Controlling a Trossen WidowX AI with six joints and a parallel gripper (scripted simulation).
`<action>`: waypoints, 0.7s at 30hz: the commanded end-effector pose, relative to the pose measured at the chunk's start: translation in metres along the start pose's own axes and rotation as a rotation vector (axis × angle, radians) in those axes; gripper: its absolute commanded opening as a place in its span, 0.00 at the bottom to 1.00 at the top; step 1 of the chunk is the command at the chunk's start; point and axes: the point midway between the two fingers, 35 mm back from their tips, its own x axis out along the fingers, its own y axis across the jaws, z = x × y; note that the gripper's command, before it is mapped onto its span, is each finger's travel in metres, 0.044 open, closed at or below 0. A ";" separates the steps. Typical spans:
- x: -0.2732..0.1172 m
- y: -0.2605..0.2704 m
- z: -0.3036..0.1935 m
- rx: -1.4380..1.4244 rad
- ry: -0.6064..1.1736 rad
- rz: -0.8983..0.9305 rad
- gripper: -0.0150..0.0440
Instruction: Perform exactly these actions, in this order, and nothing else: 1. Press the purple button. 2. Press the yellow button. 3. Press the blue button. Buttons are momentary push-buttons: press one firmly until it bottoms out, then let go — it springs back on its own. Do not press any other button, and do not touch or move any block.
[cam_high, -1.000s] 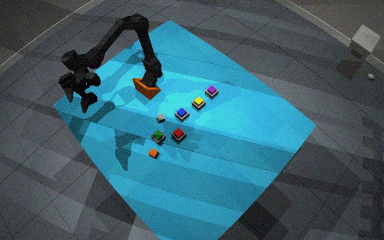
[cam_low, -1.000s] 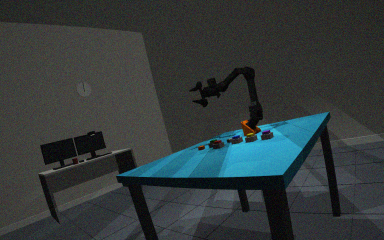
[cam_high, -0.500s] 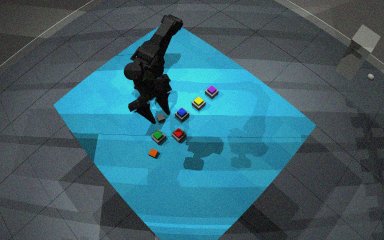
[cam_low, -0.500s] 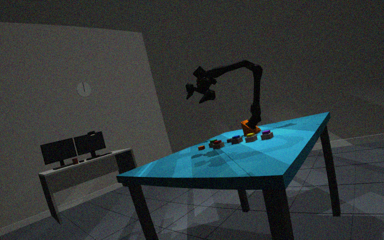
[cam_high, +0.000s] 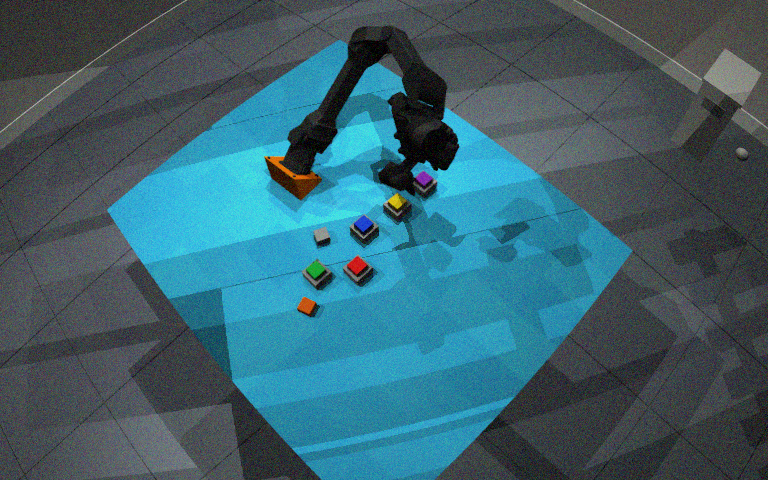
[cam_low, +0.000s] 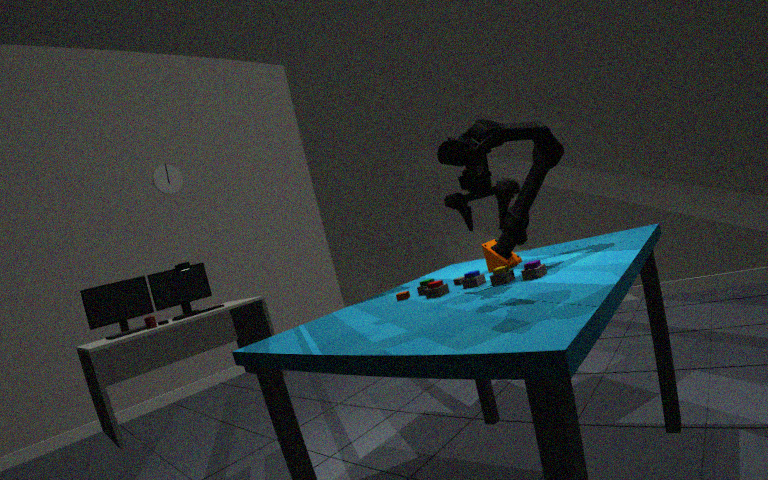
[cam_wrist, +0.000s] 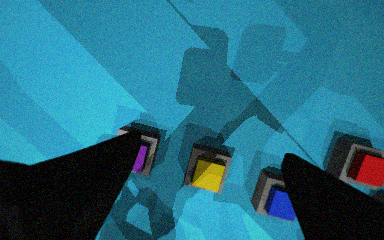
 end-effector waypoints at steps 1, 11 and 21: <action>0.011 0.061 -0.038 0.086 0.180 0.004 0.93; 0.020 0.076 -0.051 0.109 0.232 0.001 0.84; 0.071 0.078 -0.065 0.119 0.255 0.010 0.40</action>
